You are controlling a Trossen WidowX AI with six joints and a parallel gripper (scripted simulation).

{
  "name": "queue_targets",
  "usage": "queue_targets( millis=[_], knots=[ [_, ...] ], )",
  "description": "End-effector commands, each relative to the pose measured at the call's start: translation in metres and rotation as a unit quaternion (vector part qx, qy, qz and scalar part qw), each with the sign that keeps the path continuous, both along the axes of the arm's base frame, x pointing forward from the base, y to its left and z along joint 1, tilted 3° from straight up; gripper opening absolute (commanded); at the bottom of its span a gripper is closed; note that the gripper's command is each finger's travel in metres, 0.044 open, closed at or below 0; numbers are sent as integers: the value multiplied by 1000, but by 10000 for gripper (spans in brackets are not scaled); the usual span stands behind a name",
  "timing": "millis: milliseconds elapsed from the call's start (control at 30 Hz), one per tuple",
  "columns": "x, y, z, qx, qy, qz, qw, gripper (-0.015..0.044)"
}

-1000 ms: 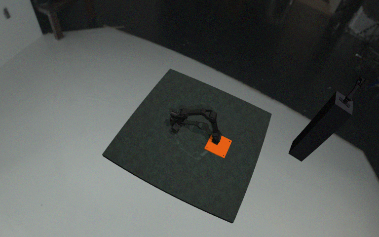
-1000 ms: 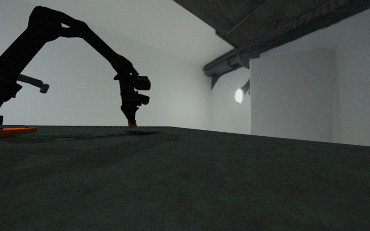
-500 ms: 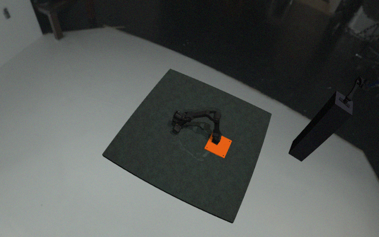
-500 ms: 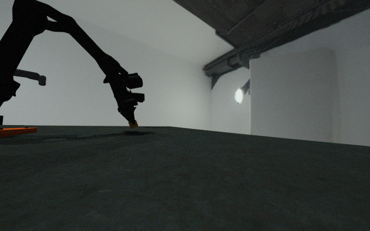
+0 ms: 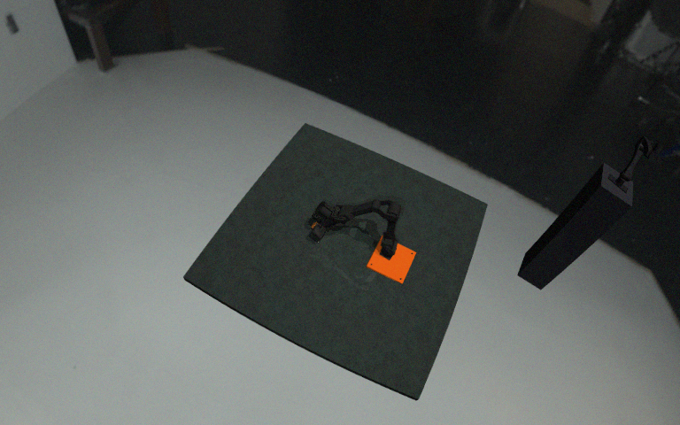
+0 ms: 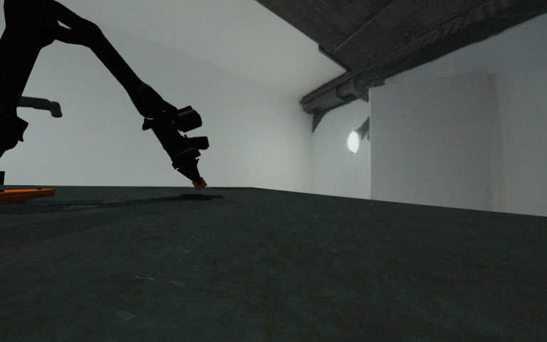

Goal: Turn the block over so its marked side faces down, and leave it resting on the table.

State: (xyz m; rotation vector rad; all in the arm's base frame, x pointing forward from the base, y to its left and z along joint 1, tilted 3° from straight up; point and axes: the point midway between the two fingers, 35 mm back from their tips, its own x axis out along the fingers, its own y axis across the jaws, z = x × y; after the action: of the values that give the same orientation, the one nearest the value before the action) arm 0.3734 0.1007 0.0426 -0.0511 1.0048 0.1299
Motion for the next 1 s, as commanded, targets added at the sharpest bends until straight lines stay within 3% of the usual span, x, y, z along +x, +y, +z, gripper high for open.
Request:
queue_targets(
  millis=[0,967],
  knots=[
    [1,0,-10,1,-23,-1,1000,0],
    [-9,-2,-24,30,-230,-6,973,0]
  ],
)
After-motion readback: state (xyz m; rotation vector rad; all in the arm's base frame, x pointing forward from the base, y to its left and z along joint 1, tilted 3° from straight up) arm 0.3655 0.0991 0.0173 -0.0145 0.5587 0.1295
